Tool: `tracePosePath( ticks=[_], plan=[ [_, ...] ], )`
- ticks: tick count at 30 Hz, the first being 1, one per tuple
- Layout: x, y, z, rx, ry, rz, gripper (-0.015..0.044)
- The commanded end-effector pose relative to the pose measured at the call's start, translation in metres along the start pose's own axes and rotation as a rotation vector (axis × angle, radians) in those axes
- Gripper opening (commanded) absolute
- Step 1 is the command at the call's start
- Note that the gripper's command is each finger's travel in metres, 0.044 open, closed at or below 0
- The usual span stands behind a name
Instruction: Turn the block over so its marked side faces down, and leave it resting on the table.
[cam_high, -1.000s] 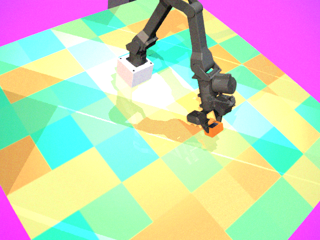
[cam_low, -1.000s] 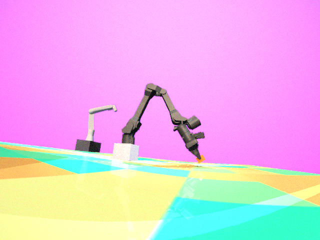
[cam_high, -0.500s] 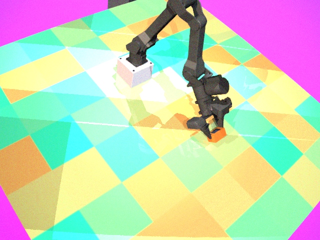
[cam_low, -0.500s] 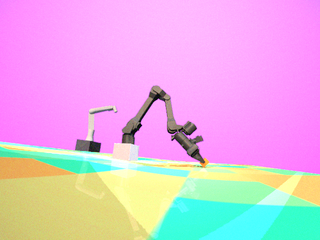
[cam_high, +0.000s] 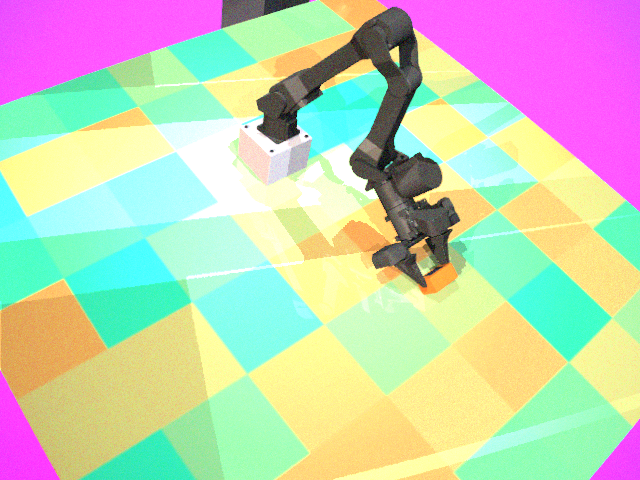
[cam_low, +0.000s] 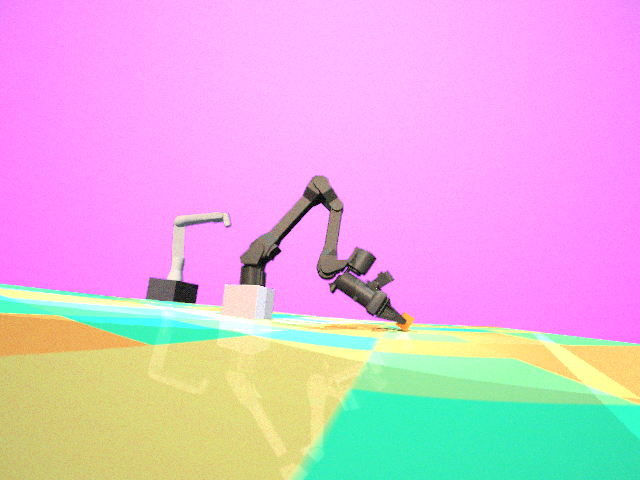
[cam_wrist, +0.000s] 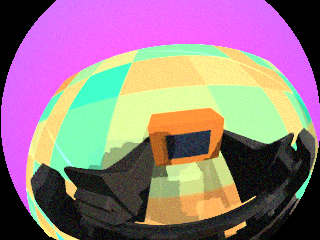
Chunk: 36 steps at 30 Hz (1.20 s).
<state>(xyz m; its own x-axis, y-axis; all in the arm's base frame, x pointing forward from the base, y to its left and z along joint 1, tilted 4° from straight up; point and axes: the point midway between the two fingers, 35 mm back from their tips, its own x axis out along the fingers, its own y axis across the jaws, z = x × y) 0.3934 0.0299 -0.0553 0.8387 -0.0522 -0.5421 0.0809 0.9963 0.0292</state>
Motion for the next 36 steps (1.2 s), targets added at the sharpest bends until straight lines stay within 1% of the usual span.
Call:
tracePosePath(
  ticks=[1,5,11,24,36],
  plan=[
    [-0.0061,-0.0017,-0.0068,-0.005,-0.034,-0.005,0.0000],
    [-0.0124,-0.0027,-0.0070,-0.001,-0.088,-0.005,0.0000],
    [-0.0154,-0.0029,-0.0047,0.000,-0.126,-0.005,0.0000],
    [-0.0156,-0.0029,-0.0045,0.000,-0.128,-0.005,0.0000],
    [-0.0156,-0.0029,-0.0045,0.000,-0.128,-0.005,0.0315]
  ],
)
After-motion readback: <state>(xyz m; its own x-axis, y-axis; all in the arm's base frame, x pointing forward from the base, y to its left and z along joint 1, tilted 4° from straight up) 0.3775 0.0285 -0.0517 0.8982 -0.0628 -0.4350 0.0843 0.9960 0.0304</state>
